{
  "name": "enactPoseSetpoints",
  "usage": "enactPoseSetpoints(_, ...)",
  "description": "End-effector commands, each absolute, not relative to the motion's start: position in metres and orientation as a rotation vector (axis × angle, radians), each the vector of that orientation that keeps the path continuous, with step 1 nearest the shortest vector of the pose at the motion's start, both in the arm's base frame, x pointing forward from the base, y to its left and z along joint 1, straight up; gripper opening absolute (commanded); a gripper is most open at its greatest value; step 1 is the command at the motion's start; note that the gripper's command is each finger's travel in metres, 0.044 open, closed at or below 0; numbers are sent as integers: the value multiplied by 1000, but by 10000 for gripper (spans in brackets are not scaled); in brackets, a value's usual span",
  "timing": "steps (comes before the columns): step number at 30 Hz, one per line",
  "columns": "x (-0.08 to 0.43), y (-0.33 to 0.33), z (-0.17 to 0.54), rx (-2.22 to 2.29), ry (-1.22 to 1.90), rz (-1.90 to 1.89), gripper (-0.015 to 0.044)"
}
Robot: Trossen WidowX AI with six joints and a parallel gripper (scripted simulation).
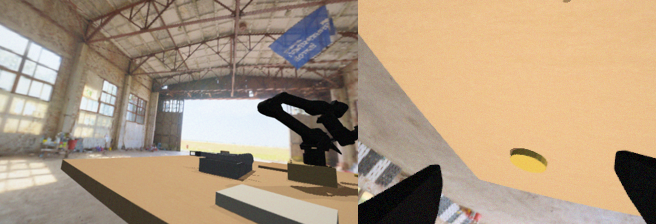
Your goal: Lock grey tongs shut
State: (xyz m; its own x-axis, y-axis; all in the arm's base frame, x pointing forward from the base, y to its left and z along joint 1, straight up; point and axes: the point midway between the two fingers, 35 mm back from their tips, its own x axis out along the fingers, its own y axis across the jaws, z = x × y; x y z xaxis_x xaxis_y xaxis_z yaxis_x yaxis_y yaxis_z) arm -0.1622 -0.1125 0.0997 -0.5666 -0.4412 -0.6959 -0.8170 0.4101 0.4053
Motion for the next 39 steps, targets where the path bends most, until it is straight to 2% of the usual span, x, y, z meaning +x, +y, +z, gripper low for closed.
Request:
enactPoseSetpoints(1,-162,-113,100,-1068,2182,1022,426)
enactPoseSetpoints(5,-155,-126,105,-1191,2111,1133,440)
enactPoseSetpoints(10,-129,-165,120,-1535,1871,1445,440)
enactPoseSetpoints(20,-45,-233,144,-2208,1156,2062,440)
enactPoseSetpoints(30,77,-261,156,-2743,70,2556,440)
enactPoseSetpoints(39,188,-235,153,-2932,-1145,2709,440)
